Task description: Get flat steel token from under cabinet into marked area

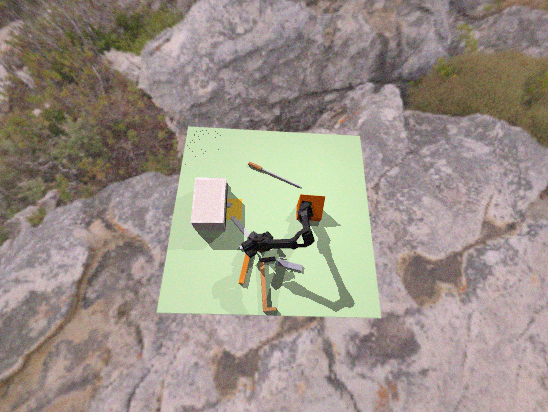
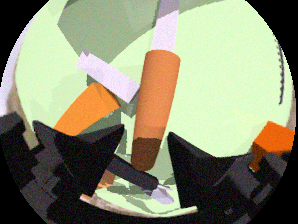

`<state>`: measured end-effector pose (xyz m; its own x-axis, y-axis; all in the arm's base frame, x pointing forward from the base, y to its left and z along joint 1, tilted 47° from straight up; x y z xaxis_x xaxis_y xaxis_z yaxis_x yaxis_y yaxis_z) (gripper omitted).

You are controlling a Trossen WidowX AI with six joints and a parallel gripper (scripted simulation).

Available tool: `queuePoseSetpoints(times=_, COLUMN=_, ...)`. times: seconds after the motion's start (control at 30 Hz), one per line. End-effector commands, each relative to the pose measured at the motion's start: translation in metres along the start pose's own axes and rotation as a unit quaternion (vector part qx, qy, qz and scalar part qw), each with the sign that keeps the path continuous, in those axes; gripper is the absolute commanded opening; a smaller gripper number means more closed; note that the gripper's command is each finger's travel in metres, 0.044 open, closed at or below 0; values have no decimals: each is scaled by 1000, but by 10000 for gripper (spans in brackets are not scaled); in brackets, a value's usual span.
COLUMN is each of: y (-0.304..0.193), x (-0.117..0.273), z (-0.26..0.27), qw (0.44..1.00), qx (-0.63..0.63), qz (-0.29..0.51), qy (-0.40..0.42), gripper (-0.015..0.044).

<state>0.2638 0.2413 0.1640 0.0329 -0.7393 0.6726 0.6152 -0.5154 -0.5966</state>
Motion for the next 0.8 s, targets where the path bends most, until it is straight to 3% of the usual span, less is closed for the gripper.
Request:
queuePoseSetpoints(times=0.0, y=-1, x=-3, z=-1, qw=1000, qx=-3, qz=-1, qy=-1, gripper=270)
queuePoseSetpoints(times=0.1, y=-2, x=-4, z=-2, qw=1000, qx=-4, qz=0, qy=-1, gripper=270)
queuePoseSetpoints(times=0.27, y=-1, x=-1, z=0, qw=1000, qx=-1, qz=1, qy=1, gripper=139)
queuePoseSetpoints(times=0.53, y=-1, x=-1, z=0, qw=1000, qx=-1, qz=1, qy=1, gripper=85)
queuePoseSetpoints(times=0.63, y=-1, x=-1, z=0, qw=1000, qx=-1, qz=1, qy=1, gripper=6)
queuePoseSetpoints(times=0.77, y=-1, x=-1, z=0, qw=1000, qx=-1, qz=1, qy=1, gripper=0)
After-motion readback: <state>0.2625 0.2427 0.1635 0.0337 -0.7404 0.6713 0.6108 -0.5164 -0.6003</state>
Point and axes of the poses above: the point midway between the two fingers, 35 mm back from their tips, its own x axis back along the fingers, its own z axis across the jaws, y = z × x, the point moved 1 cm from there along x, back along the fingers, and after that the axes turned 10 degrees about -x, right-handed, at the moved point
